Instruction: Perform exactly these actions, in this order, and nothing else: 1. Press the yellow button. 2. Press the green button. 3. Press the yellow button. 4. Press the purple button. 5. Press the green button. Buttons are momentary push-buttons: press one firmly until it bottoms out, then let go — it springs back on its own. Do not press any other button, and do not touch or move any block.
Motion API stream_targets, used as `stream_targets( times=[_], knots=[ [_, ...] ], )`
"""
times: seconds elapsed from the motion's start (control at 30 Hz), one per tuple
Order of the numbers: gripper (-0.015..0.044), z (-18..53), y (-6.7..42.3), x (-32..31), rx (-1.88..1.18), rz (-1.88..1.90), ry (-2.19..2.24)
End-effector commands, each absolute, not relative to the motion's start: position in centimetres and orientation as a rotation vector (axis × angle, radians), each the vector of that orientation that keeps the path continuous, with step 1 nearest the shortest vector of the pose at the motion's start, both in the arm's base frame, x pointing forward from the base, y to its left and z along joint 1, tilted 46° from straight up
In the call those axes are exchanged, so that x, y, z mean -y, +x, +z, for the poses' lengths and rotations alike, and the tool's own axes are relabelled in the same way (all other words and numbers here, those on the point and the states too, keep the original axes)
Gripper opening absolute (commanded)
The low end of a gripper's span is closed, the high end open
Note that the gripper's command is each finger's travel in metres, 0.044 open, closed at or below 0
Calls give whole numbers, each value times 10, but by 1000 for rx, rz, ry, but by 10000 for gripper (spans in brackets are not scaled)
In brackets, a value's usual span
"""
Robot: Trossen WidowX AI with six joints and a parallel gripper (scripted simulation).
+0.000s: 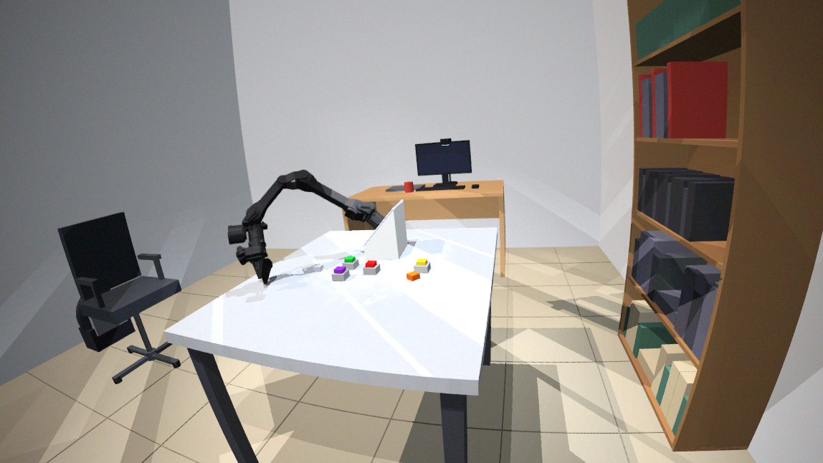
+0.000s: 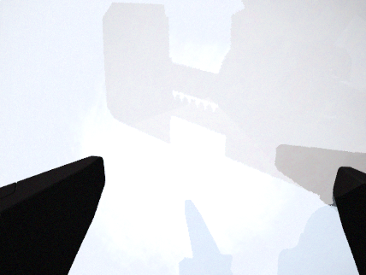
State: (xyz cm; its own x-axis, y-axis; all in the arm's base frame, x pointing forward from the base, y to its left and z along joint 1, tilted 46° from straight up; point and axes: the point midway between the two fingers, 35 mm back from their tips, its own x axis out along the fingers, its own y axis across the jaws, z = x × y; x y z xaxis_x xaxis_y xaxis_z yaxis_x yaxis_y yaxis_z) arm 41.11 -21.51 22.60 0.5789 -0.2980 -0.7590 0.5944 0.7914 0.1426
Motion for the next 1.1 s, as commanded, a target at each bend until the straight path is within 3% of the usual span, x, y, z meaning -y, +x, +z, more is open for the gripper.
stream_targets(
  times=[0.0,0.27,0.5,0.8,1.07],
  knots=[
    [400,181,431,162,-928,-499,425],
    [400,97,441,42,-1183,-446,364],
    [400,29,408,-61,-1375,-443,206],
    [400,-47,314,-164,-1501,-484,-155],
    [400,-97,204,-205,-1400,-521,-584]
  ],
)
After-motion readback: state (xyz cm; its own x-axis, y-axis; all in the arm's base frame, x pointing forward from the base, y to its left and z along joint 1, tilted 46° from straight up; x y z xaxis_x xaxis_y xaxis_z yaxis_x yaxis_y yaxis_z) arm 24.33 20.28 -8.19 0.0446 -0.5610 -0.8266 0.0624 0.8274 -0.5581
